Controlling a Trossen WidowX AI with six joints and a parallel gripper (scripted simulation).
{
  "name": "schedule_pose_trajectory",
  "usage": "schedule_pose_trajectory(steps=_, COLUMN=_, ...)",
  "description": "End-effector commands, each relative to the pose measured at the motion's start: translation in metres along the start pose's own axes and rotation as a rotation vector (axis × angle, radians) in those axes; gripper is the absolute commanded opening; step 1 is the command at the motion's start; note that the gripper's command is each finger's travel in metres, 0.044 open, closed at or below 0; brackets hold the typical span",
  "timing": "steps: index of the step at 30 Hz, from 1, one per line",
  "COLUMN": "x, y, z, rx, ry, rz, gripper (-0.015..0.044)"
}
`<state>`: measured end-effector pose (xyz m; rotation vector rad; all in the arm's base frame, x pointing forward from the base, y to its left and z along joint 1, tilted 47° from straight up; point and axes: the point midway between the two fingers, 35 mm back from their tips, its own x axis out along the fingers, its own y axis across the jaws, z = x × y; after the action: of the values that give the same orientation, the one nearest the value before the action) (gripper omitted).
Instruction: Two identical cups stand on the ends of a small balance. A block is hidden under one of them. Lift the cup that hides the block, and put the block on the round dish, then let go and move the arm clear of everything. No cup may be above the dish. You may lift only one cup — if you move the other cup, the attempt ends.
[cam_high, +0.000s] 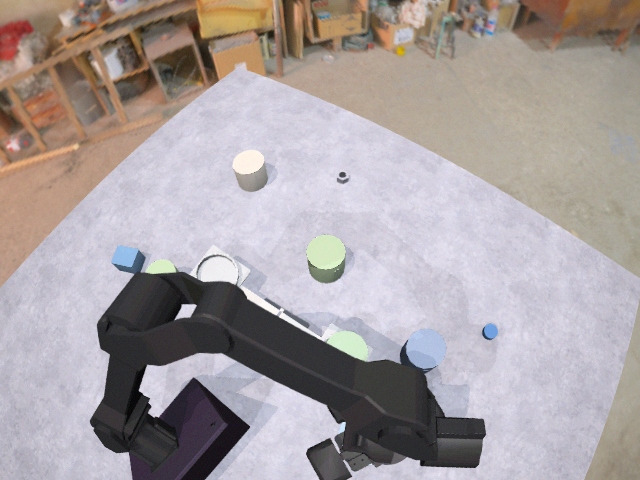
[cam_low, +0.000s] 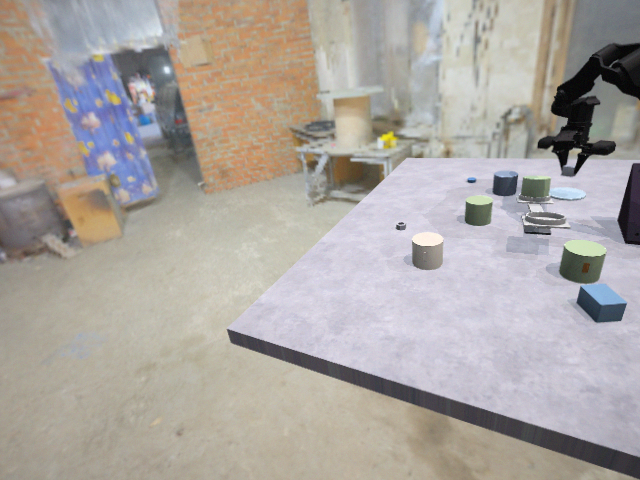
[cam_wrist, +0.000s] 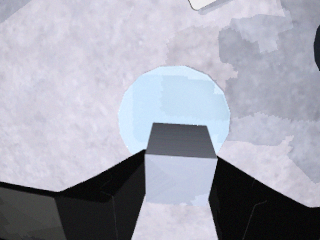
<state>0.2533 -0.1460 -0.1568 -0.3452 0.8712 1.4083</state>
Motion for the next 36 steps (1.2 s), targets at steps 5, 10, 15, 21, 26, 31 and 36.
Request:
schedule_pose_trajectory(steps=5, x=0.037, y=0.002, z=-0.001, rx=-0.001, ry=-0.005, rz=0.007, gripper=0.0000)
schedule_pose_trajectory(steps=10, x=0.039, y=0.002, z=-0.001, rx=-0.001, ry=-0.005, rz=0.007, gripper=0.0000)
schedule_pose_trajectory(steps=15, x=0.045, y=0.002, z=-0.001, rx=-0.001, ry=-0.005, rz=0.007, gripper=0.0000)
schedule_pose_trajectory(steps=21, x=0.055, y=0.002, z=-0.001, rx=-0.001, ry=-0.005, rz=0.007, gripper=0.0000)
schedule_pose_trajectory(steps=26, x=0.059, y=0.002, z=0.000, rx=-0.001, ry=-0.006, rz=0.007, gripper=0.0000)
schedule_pose_trajectory(steps=31, x=0.055, y=0.002, z=0.000, rx=-0.010, ry=0.002, rz=0.010, gripper=0.0131)
schedule_pose_trajectory(steps=36, x=0.055, y=0.002, z=0.000, rx=-0.010, ry=0.002, rz=0.010, gripper=0.0263)
